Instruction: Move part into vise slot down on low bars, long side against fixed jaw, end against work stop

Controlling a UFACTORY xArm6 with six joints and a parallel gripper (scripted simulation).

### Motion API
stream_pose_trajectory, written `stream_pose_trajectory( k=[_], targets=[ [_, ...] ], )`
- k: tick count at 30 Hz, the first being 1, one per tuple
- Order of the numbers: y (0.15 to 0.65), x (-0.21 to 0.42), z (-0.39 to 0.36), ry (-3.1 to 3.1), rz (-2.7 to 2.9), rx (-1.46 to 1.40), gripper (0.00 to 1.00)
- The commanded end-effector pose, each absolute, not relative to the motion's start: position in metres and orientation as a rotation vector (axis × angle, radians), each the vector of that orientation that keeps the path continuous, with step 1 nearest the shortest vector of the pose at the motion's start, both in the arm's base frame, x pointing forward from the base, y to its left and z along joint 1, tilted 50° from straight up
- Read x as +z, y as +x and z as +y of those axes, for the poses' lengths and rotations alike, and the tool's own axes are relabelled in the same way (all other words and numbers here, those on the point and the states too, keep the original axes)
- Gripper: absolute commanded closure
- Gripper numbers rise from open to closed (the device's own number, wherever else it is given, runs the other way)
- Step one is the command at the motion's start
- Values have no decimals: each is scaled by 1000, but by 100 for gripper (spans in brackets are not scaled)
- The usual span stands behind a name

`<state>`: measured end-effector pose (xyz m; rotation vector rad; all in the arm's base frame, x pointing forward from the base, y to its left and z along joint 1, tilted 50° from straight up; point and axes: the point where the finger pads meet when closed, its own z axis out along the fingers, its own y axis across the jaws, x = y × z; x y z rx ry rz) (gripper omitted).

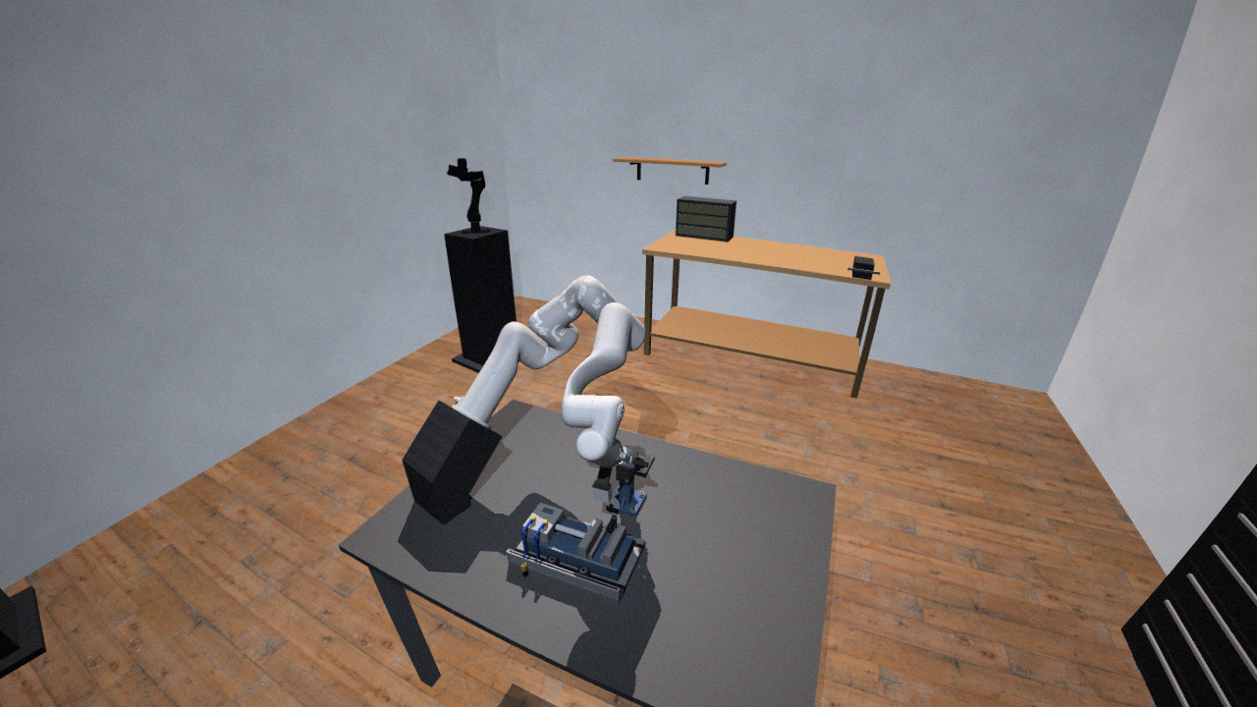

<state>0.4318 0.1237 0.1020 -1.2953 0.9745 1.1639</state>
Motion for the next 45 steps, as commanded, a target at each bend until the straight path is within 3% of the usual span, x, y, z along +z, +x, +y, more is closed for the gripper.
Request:
stream_pose_trajectory(
  k=[1, 28, 29, 45],
  targets=[
    [433, 103, 123, -1291, 969, 1164, 11],
    [433, 102, 123, -1288, 966, 1167, 11],
    [433, 102, 123, -1288, 966, 1167, 100],
    [433, 102, 123, -1288, 966, 1167, 100]
  ],
)
